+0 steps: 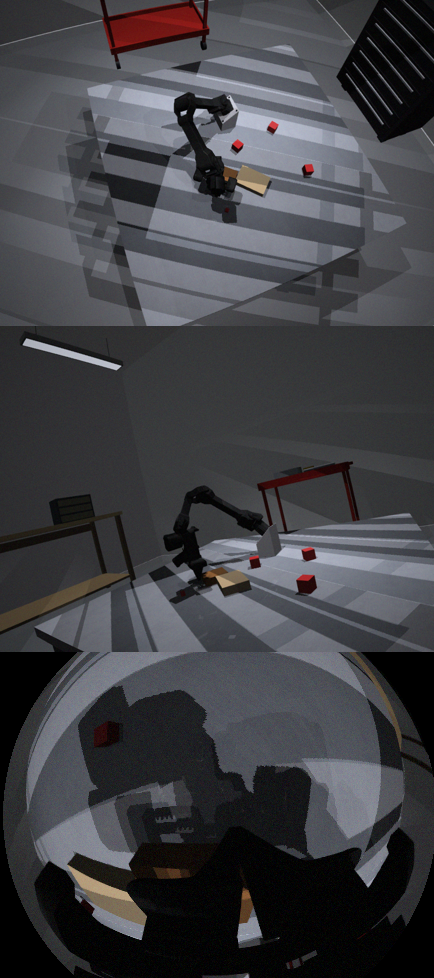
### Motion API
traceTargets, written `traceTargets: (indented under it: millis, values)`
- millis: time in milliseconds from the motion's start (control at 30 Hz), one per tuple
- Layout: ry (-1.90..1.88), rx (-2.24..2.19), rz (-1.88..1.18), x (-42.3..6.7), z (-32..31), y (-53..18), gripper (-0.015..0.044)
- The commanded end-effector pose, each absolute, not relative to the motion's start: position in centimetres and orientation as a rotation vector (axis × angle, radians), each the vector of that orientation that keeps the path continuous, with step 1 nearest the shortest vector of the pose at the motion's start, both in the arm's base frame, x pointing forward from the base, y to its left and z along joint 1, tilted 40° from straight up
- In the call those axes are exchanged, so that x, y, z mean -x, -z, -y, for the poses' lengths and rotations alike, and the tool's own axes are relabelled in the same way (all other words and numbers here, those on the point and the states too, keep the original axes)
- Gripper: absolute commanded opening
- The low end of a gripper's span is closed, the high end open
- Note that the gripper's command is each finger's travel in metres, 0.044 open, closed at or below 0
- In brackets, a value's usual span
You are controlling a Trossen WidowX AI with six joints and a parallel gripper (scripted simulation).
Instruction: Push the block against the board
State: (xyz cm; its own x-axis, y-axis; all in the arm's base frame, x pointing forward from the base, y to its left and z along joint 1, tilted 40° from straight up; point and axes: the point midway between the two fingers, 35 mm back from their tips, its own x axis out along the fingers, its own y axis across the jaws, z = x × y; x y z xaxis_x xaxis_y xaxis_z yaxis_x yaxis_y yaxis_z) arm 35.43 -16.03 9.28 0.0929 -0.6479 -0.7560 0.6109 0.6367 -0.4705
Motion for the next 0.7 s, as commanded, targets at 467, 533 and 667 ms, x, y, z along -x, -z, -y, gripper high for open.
traceTargets:
  millis: [467,533,667]
  values:
    - [0.937,0.040,-1.154,-34.3,15.5,-8.4,0.0000]
    - [0.937,0.040,-1.154,-34.5,15.6,-8.6,0.0000]
    - [0.938,0.040,-1.154,-35.1,15.9,-8.9,0.0000]
